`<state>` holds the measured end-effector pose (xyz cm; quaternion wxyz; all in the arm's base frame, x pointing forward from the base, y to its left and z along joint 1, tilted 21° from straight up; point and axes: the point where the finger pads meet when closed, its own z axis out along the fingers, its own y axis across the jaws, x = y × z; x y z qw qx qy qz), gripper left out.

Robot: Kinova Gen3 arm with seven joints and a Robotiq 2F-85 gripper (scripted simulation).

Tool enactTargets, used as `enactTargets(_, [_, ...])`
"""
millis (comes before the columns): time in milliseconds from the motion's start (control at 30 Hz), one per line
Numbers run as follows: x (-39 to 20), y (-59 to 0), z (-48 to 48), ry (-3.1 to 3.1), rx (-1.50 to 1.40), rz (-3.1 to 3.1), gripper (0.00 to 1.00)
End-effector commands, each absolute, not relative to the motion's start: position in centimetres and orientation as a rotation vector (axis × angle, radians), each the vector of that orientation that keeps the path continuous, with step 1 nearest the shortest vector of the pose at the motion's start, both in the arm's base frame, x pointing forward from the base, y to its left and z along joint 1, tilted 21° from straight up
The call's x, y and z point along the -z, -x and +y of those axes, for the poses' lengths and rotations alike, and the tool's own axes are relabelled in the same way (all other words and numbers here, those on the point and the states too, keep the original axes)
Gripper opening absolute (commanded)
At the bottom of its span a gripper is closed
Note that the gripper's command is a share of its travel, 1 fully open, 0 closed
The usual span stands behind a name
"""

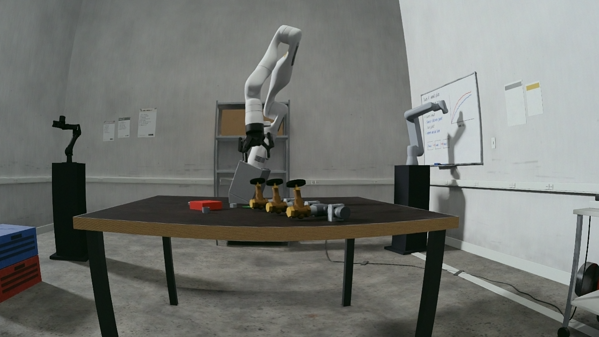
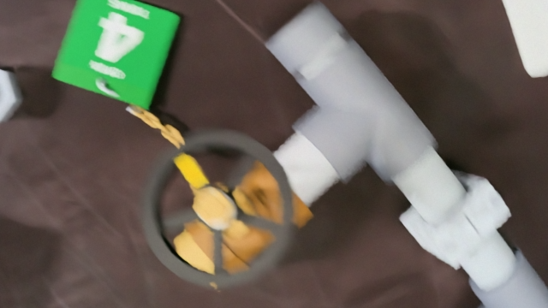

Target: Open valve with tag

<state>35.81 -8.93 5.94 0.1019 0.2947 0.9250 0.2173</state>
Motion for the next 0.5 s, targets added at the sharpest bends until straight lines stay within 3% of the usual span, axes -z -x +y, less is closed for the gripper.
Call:
enactTargets(0, [-5.5,-33.9,-9.1,-0.787,-0.611,2.758,1.00])
enactTargets(467, [-4.3,-28.0,-8.8,-0.525,-0.537,2.858,1.00])
